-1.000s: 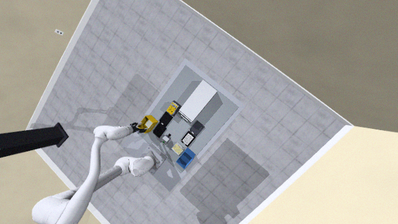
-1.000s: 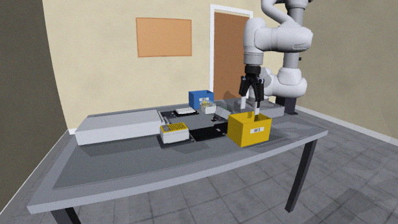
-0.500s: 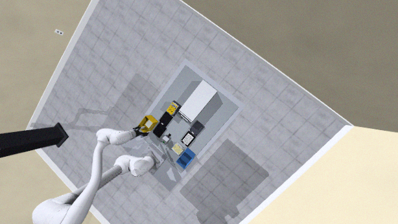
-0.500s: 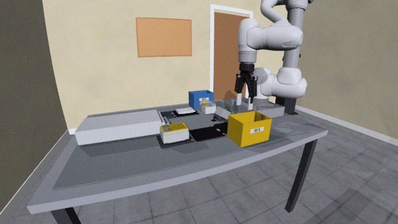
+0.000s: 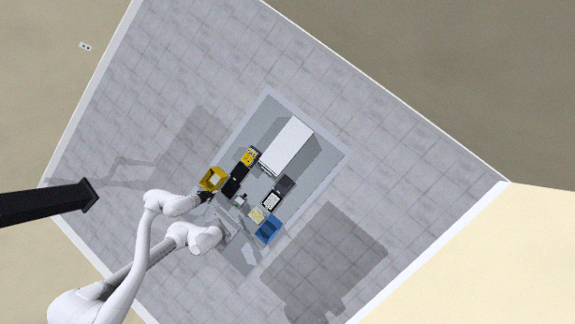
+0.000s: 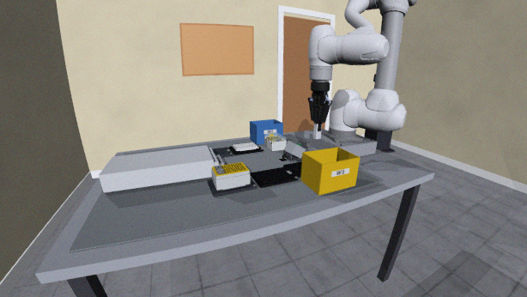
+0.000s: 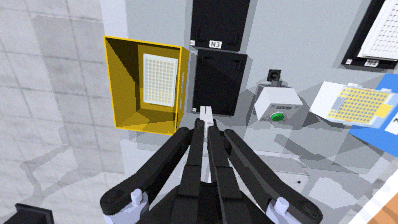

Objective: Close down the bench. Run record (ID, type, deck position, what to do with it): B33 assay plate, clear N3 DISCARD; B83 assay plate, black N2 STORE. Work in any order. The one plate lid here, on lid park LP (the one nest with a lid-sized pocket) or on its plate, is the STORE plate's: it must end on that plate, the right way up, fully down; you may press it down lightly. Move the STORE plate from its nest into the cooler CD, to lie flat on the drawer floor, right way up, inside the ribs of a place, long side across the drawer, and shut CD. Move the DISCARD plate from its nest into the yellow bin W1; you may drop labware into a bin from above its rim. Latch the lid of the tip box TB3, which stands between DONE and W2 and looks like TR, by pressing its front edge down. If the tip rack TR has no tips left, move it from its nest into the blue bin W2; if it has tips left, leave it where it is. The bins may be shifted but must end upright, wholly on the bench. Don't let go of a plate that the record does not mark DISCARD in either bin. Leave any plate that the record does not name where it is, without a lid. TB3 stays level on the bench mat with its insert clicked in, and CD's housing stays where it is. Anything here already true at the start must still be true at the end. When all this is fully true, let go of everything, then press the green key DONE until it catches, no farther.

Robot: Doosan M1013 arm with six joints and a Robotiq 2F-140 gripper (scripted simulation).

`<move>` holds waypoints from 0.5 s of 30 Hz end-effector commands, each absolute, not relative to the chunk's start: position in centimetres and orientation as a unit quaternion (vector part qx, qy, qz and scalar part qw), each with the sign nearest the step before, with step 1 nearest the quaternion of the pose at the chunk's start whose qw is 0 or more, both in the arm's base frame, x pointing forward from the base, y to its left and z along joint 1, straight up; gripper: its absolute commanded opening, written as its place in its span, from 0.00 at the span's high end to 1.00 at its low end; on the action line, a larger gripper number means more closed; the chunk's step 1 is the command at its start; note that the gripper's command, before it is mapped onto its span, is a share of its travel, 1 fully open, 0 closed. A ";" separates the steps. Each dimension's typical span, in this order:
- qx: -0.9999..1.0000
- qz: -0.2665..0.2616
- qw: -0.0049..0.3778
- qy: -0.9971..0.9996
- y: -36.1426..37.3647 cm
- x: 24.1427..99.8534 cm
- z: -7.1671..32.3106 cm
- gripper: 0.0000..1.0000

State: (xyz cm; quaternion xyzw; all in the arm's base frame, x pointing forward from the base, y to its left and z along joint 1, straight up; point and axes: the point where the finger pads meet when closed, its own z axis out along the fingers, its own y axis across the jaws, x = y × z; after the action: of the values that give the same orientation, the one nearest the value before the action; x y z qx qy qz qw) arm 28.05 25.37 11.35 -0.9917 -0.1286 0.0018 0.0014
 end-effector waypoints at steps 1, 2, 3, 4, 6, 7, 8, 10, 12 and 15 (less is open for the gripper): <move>-0.992 0.002 0.002 -0.129 24.0 28.2 11.6 1.00; -0.992 0.002 0.002 -0.129 24.0 28.2 11.6 1.00; -0.992 0.002 0.002 -0.129 23.6 28.2 11.6 1.00; -0.992 0.002 0.002 -0.129 23.3 28.2 11.7 1.00; -0.992 0.002 0.002 -0.129 22.5 28.3 11.8 1.00; -0.992 0.002 0.002 -0.129 22.1 28.3 11.9 1.00; -0.992 0.002 0.002 -0.129 21.7 28.3 11.9 1.00; -0.992 0.002 0.002 -0.129 20.9 28.4 12.0 1.00; -0.992 0.002 0.002 -0.129 20.1 28.4 12.1 1.00; -0.992 0.002 0.002 -0.129 18.9 28.5 12.3 1.00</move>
State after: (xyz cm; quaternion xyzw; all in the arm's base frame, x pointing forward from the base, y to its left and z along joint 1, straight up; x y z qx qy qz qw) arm 28.37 20.28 12.07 -0.9917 -0.1285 0.0018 0.0012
